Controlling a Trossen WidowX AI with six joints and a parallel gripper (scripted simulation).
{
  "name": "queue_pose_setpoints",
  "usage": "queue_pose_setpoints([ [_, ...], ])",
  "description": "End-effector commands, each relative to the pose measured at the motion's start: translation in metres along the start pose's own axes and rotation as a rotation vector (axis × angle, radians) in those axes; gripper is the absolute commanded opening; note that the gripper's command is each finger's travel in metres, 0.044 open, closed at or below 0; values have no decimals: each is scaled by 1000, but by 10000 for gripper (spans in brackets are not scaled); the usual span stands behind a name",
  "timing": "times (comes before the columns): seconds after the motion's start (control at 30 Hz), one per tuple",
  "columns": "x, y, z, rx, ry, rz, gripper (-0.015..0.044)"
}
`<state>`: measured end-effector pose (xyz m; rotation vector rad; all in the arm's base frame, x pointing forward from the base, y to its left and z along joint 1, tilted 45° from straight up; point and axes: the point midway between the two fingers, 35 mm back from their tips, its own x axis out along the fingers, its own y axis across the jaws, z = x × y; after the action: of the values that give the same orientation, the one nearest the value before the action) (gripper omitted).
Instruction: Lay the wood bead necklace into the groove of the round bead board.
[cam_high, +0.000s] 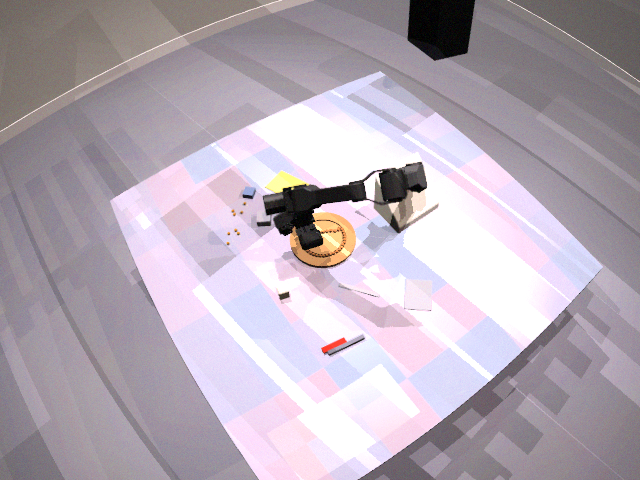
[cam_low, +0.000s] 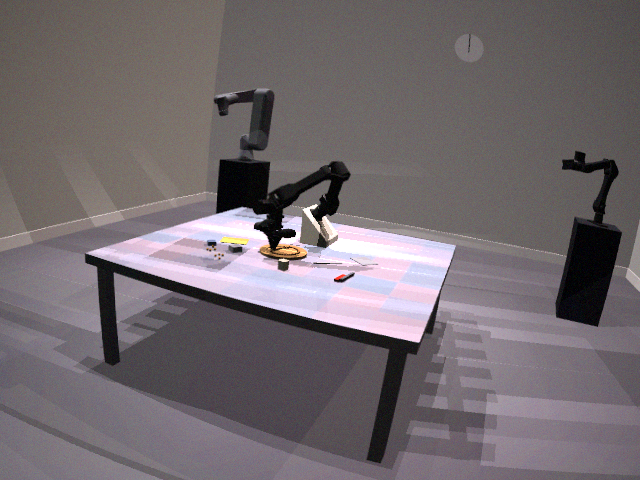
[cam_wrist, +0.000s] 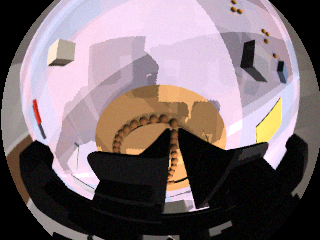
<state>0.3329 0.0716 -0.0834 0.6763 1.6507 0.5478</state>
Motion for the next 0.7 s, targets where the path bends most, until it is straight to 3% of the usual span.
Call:
queue_pose_setpoints([
  [0.0, -2, -1, 2, -4, -3, 1, 0],
  [0.67, 6, -12, 8, -4, -4, 0, 0],
])
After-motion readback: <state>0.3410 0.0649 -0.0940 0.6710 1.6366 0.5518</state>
